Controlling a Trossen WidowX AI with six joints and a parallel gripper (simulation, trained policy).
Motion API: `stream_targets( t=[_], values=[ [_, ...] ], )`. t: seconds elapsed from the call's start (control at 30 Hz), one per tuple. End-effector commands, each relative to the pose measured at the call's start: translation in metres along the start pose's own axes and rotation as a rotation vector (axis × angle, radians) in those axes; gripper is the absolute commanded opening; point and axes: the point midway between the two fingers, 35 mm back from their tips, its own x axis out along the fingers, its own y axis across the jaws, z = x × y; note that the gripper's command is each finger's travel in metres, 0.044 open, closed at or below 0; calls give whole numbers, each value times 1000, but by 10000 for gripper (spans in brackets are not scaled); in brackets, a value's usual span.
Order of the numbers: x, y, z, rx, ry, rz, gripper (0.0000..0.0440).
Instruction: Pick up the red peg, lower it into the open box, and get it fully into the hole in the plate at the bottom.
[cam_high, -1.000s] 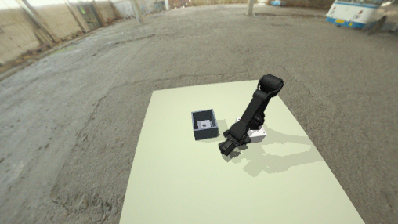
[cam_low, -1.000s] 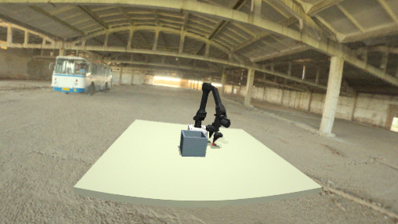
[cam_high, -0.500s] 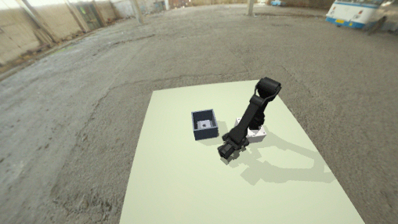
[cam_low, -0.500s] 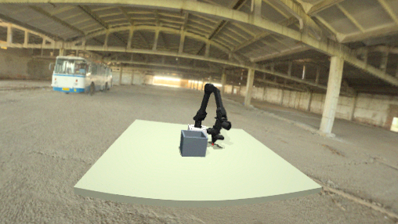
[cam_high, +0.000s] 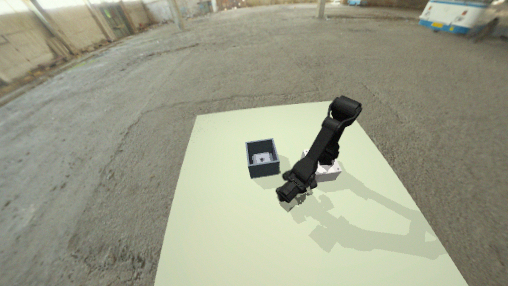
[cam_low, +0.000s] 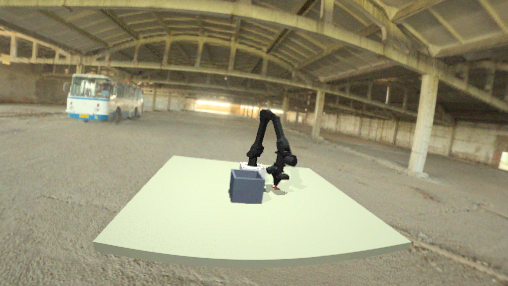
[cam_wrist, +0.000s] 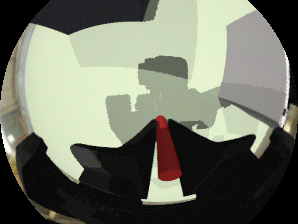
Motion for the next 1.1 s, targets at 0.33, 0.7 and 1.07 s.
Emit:
stream_targets(
  t=[0.33,0.7,1.07],
  values=[
    [-37,31,-7,29,58,115,0],
    [-79,61,-2,20,81,229,0],
    [-122,88,25,12,46,322,0]
  ],
)
